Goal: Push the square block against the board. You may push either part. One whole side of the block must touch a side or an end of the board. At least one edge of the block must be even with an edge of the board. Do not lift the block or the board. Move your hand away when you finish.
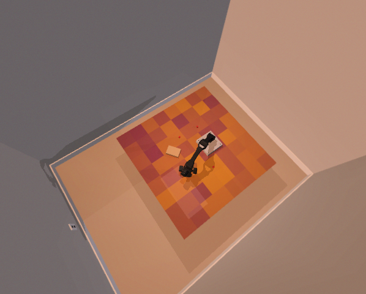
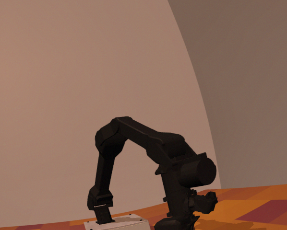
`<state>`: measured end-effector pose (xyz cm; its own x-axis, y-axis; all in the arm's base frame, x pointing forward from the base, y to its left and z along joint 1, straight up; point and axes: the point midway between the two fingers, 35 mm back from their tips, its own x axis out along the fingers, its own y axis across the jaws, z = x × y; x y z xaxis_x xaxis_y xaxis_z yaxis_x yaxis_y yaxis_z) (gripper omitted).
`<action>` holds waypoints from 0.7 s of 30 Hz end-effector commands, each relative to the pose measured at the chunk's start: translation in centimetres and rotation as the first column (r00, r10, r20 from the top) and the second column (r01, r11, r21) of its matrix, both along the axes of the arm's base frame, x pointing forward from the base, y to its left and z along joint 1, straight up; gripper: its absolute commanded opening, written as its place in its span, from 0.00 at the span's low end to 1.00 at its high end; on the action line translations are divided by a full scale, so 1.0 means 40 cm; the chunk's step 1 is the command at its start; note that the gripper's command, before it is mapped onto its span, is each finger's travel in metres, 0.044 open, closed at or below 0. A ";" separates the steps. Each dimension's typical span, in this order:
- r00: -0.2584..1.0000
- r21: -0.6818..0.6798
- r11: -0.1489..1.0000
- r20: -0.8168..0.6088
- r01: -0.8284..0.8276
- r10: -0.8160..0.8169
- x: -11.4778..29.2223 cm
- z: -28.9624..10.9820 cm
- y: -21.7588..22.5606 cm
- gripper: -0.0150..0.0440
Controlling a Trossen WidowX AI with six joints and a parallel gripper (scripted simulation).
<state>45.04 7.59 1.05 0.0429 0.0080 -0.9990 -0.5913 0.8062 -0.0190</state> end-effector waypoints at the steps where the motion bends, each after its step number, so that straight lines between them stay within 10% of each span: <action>1: 1.000 0.000 1.000 -0.005 -0.004 0.004 -0.010 -0.003 -0.008 0.25; 21: 1.000 -0.001 1.000 -0.006 -0.004 0.004 -0.045 -0.004 -0.035 0.25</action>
